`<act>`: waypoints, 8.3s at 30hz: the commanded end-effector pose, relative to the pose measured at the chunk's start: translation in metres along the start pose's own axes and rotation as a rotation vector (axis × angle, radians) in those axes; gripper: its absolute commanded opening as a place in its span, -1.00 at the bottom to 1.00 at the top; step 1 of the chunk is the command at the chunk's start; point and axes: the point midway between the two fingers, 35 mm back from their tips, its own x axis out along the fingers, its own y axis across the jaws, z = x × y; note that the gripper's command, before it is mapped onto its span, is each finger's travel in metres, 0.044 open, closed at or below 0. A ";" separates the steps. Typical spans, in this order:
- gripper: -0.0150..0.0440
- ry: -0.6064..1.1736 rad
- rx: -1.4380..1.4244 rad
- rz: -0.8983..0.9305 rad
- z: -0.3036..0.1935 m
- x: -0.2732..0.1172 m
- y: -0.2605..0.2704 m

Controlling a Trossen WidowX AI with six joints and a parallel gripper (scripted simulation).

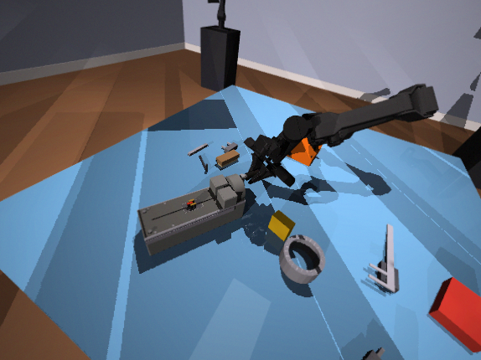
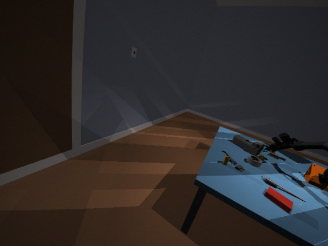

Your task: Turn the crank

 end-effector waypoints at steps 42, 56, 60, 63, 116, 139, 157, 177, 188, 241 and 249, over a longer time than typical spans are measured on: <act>-0.49 -0.002 0.014 -0.022 -0.011 0.011 -0.025; -0.49 -0.002 0.014 -0.022 -0.021 0.021 -0.029; -0.49 -0.002 0.014 -0.021 -0.024 0.024 -0.028; -0.49 -0.002 0.015 -0.021 -0.027 0.027 -0.027; -0.49 -0.001 0.017 -0.019 -0.041 0.044 0.010; -0.49 -0.001 0.017 -0.018 -0.040 0.043 0.016; -0.49 -0.001 0.017 -0.018 -0.039 0.041 0.020; -0.49 -0.001 0.017 -0.018 -0.037 0.039 0.026; -0.49 -0.001 0.017 -0.018 -0.035 0.036 0.029; -0.49 -0.001 0.016 -0.019 -0.013 0.014 0.036; -0.49 -0.002 0.016 -0.019 -0.010 0.010 0.033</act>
